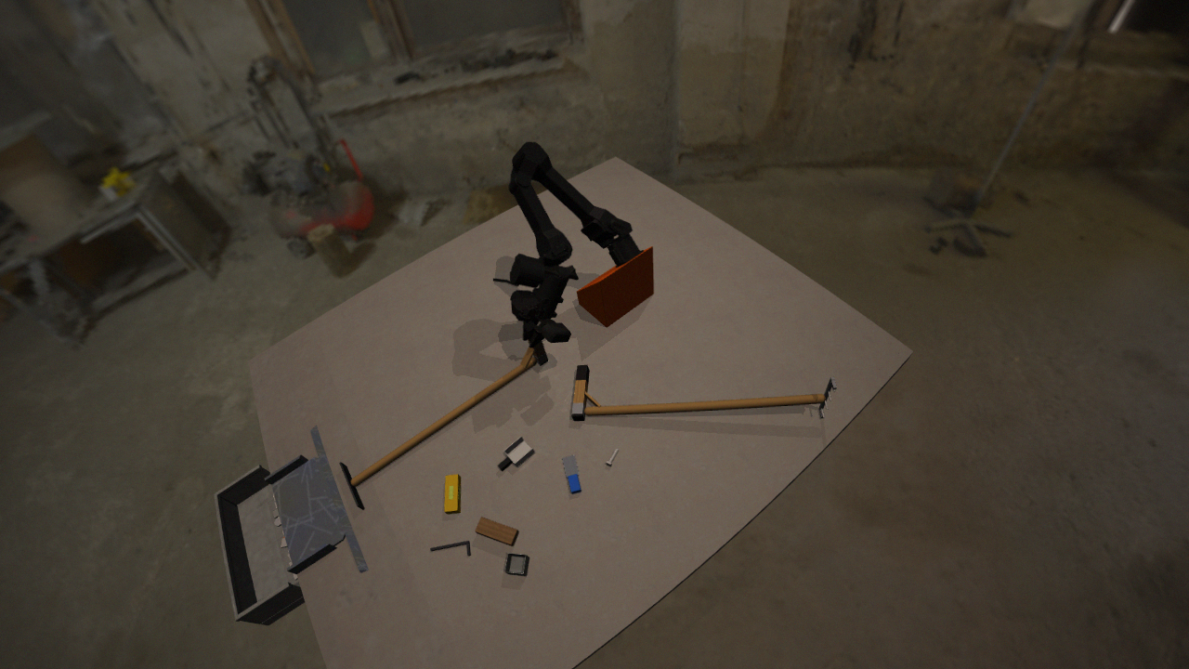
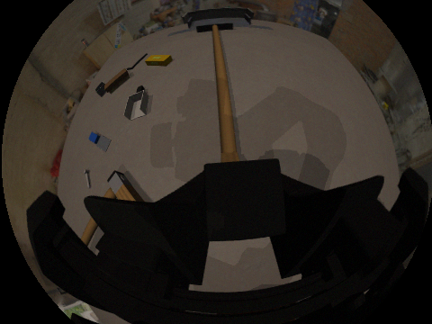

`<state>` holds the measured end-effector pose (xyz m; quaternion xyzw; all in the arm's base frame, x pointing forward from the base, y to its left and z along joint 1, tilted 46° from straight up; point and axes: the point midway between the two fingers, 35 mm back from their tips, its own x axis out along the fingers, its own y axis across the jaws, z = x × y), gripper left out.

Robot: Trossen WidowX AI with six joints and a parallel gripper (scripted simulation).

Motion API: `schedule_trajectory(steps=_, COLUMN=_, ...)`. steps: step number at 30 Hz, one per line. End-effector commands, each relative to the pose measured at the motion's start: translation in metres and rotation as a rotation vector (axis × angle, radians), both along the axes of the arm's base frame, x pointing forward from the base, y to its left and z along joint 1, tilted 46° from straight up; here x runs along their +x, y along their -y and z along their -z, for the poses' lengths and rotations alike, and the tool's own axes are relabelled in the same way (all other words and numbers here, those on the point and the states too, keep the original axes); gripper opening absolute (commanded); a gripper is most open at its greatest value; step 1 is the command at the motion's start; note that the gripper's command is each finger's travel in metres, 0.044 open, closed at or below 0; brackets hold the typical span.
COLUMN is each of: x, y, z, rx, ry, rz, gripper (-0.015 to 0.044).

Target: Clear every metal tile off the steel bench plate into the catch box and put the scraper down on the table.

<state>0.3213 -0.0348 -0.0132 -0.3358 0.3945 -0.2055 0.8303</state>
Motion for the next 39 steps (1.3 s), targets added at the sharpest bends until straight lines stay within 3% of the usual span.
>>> schedule_trajectory(steps=1, x=0.002, y=0.001, z=-0.004, rx=0.002, ry=0.011, rz=0.001, gripper=0.0)
schedule_trajectory(steps=39, x=0.061, y=0.008, z=-0.01, rx=-0.001, ry=0.026, rz=0.007, gripper=0.0)
